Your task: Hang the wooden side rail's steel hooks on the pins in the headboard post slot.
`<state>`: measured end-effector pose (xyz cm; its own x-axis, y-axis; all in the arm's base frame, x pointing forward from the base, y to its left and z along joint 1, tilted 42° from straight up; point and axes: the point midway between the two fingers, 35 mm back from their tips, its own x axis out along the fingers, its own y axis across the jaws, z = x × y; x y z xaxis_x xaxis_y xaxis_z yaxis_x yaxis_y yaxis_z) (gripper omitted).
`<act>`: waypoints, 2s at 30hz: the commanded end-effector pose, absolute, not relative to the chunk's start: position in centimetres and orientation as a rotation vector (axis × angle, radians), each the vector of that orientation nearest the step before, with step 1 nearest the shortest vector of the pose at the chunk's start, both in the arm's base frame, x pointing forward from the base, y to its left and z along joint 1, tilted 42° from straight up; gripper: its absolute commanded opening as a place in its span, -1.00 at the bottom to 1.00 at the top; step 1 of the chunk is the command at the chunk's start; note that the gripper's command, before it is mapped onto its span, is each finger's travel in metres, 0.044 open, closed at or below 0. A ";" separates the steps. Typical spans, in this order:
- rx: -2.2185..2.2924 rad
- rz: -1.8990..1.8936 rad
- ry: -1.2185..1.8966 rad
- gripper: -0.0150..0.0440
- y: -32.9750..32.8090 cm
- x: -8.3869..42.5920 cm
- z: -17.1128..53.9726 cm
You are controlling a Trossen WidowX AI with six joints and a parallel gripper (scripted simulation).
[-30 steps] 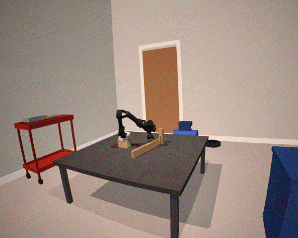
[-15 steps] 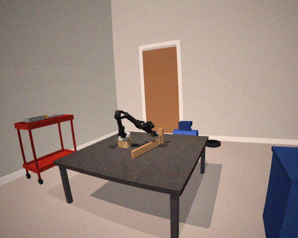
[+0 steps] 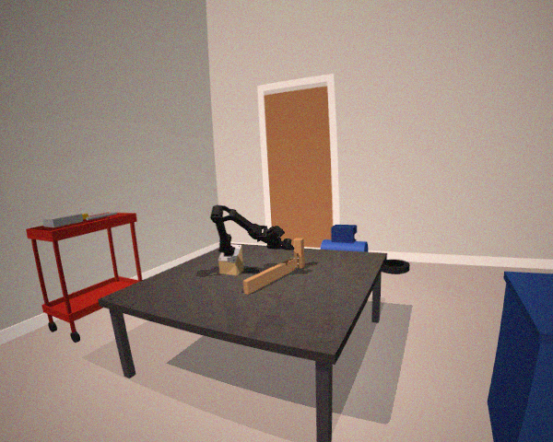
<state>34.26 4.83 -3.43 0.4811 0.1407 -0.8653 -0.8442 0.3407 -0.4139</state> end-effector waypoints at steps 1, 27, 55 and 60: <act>-1.026 0.754 0.830 1.00 4.9 34.3 -3.4; -0.474 0.330 1.204 1.00 4.6 34.6 -4.7; 0.395 -0.903 1.245 1.00 4.1 34.4 -4.2; 0.513 -1.114 1.126 1.00 4.0 34.3 -3.7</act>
